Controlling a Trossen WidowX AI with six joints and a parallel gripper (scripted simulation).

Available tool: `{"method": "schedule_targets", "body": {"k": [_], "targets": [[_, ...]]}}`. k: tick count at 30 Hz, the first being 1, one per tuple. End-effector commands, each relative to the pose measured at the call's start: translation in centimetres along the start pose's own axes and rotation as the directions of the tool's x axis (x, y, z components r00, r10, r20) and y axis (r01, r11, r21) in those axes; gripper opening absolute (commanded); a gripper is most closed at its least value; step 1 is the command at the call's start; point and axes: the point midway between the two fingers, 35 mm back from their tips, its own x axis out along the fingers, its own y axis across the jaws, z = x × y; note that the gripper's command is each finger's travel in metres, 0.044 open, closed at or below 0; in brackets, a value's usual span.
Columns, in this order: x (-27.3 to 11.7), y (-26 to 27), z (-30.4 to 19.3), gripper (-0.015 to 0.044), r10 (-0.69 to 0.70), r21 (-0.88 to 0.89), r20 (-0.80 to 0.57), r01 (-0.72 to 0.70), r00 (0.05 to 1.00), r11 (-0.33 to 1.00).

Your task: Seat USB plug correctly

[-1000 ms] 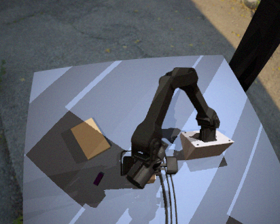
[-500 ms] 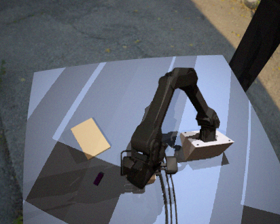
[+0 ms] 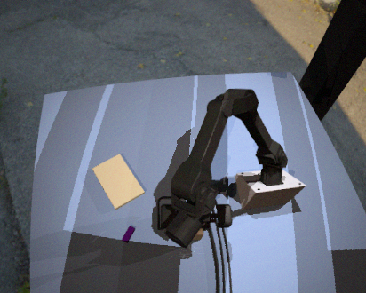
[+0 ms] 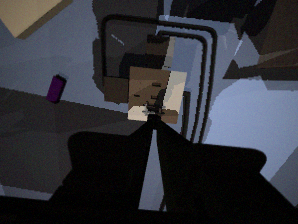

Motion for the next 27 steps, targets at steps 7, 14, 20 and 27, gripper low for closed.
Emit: {"method": "schedule_targets", "body": {"k": [7,14,20,27], "targets": [[0.21,-0.05,0.17,0.0,0.0,-0.009,0.012,0.0,1.0,1.0],[0.3,-0.05,0.22,0.0,0.0,-0.01,0.016,0.0,1.0,1.0],[0.37,-0.05,0.26,0.0,0.0,-0.011,0.02,0.0,1.0,1.0],[0.46,-0.05,0.28,0.0,0.0,-0.012,0.022,0.0,1.0,1.0]]}}
